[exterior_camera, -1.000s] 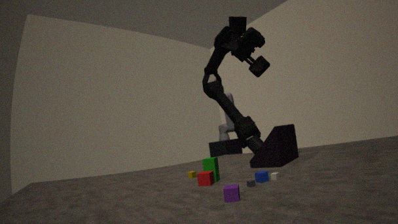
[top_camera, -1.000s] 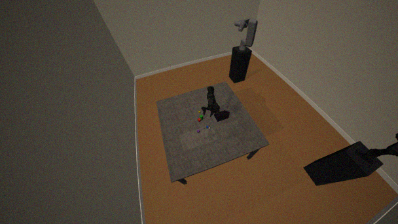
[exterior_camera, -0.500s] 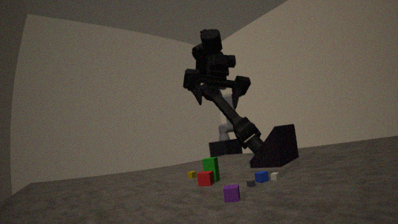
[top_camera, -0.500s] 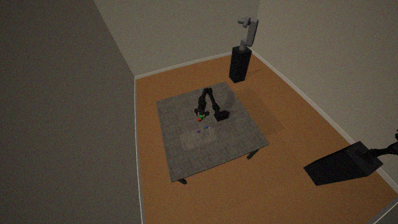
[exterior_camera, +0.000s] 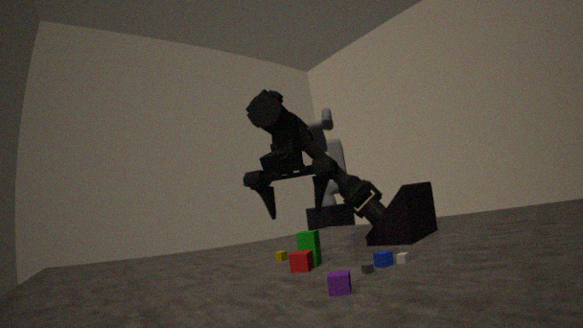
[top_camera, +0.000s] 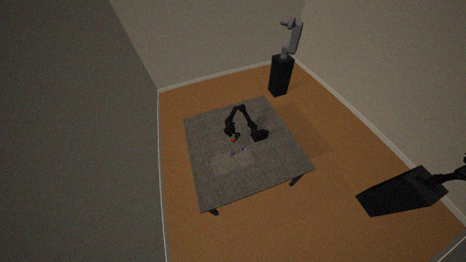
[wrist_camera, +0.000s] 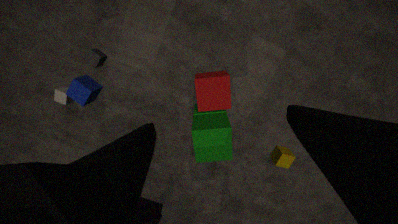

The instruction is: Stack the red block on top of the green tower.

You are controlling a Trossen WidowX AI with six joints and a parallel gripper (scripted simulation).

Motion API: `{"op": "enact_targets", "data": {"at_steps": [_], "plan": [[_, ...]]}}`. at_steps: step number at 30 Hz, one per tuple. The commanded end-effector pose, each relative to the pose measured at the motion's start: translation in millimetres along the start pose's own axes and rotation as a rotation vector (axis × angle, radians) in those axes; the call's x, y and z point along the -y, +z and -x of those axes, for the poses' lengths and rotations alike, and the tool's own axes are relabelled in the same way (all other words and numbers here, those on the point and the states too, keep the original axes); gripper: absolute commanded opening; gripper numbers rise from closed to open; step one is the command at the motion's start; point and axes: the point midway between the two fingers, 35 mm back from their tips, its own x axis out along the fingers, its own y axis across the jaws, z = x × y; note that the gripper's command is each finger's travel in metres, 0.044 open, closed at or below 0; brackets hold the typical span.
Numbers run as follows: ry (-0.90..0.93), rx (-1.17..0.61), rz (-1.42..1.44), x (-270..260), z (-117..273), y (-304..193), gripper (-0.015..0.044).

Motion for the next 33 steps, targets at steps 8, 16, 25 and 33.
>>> {"op": "enact_targets", "data": {"at_steps": [8,16,25,33], "plan": [[-0.003,-0.028,-0.033,-2,-17,4,0.044],[-0.005,-0.029,-0.034,0,-57,0,0.044],[-0.005,-0.028,-0.034,0,-64,0,0.044],[-0.005,-0.028,-0.034,1,-78,0,0.044]]}}
